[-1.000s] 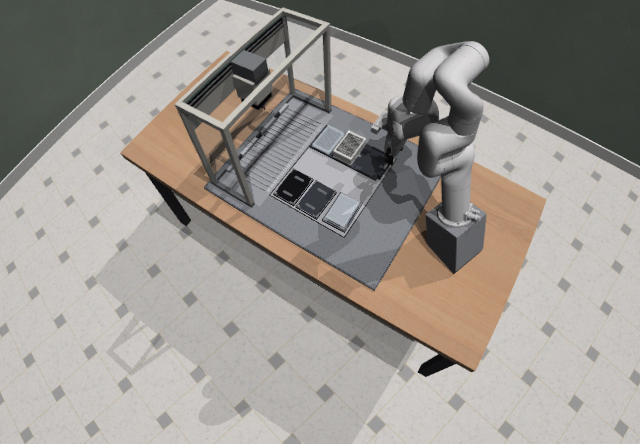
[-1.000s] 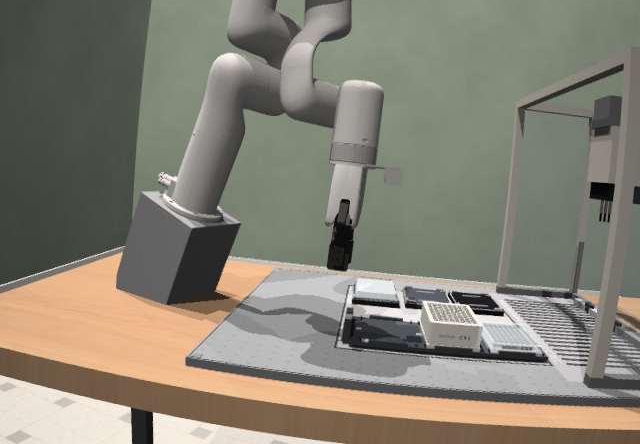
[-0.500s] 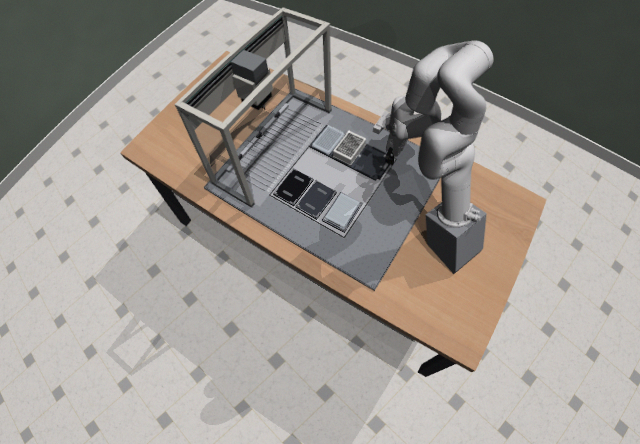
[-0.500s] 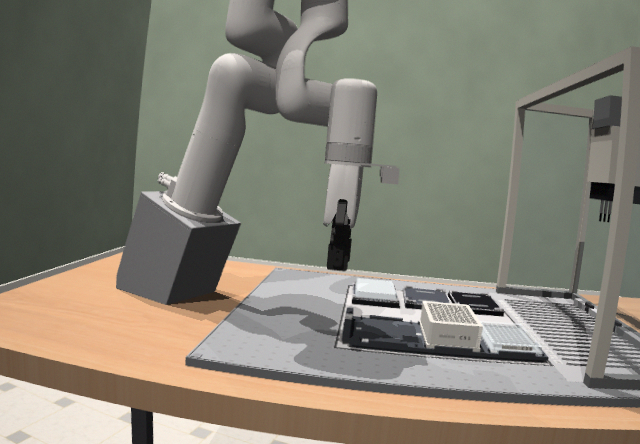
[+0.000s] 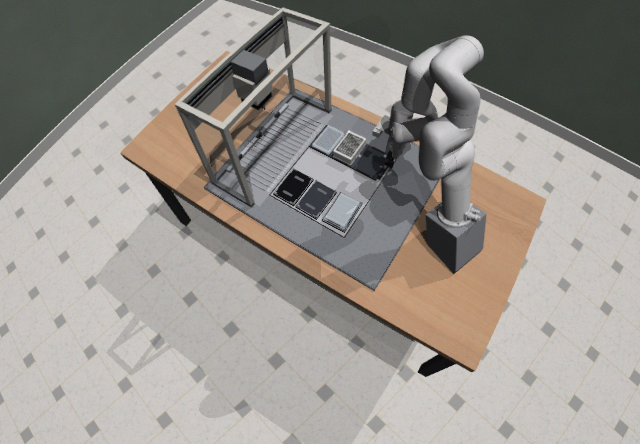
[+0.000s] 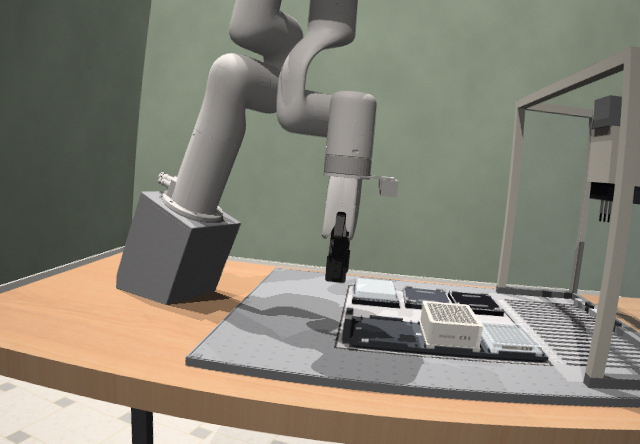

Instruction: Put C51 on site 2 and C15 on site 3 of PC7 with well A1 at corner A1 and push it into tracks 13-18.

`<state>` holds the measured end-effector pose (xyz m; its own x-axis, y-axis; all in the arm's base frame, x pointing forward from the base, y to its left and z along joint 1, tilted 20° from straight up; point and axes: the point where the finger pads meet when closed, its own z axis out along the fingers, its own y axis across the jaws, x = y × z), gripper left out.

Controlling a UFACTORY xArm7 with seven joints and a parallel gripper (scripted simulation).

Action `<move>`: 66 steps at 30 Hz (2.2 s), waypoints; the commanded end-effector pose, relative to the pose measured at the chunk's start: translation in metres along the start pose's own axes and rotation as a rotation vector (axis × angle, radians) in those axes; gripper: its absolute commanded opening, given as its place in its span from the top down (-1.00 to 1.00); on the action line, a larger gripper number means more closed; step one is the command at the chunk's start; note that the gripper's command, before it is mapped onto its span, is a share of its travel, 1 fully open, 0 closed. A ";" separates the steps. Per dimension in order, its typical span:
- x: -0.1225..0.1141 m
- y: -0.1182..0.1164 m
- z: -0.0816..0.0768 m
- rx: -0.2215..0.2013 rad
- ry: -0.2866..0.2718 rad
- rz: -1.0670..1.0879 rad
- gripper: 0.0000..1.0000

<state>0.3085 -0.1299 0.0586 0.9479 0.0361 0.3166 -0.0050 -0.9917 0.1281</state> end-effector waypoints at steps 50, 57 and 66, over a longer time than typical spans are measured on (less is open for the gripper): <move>0.002 0.000 0.067 0.001 0.006 0.000 -0.63; 0.002 0.000 0.069 0.001 0.006 0.000 -0.63; 0.001 0.000 0.075 0.001 0.006 0.000 -0.63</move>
<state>0.3324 -0.1386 -0.0094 0.9466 0.0367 0.3204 -0.0043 -0.9920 0.1265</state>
